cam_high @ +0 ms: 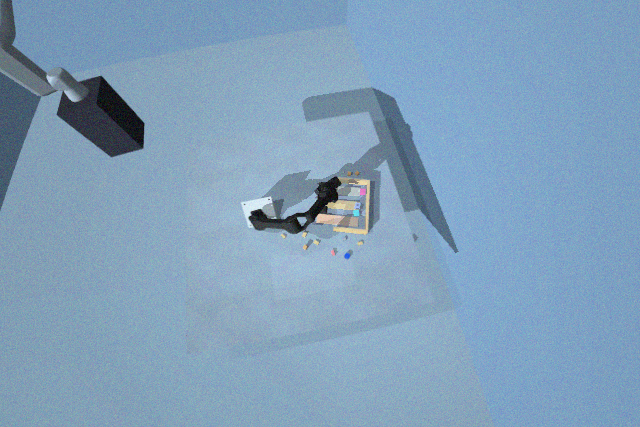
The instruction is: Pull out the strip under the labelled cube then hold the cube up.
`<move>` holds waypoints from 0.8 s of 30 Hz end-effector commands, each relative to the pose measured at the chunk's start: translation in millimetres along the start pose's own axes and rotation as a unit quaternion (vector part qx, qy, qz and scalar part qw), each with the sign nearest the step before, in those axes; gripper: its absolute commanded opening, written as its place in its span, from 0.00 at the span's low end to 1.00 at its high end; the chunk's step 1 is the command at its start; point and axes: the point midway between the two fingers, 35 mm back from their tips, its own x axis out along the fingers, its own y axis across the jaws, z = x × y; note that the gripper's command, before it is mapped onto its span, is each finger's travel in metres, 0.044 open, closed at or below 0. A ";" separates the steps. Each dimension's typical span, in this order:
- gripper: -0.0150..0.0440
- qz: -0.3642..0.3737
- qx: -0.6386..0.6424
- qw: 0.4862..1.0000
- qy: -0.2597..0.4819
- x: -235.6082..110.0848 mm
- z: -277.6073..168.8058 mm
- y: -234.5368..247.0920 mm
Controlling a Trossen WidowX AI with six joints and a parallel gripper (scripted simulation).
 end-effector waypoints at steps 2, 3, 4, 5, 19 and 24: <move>0.25 -0.001 -0.001 1.000 -0.001 0.7 0.3 -0.4; 0.25 -0.001 -0.001 1.000 -0.001 0.8 0.3 -0.4; 0.25 -0.001 -0.001 1.000 -0.001 0.9 0.3 -0.4; 0.25 -0.001 -0.001 1.000 -0.001 1.0 0.3 -0.4; 0.25 -0.001 -0.001 1.000 -0.001 2.4 0.7 -0.1; 0.25 -0.001 -0.001 1.000 -0.001 2.9 1.0 0.0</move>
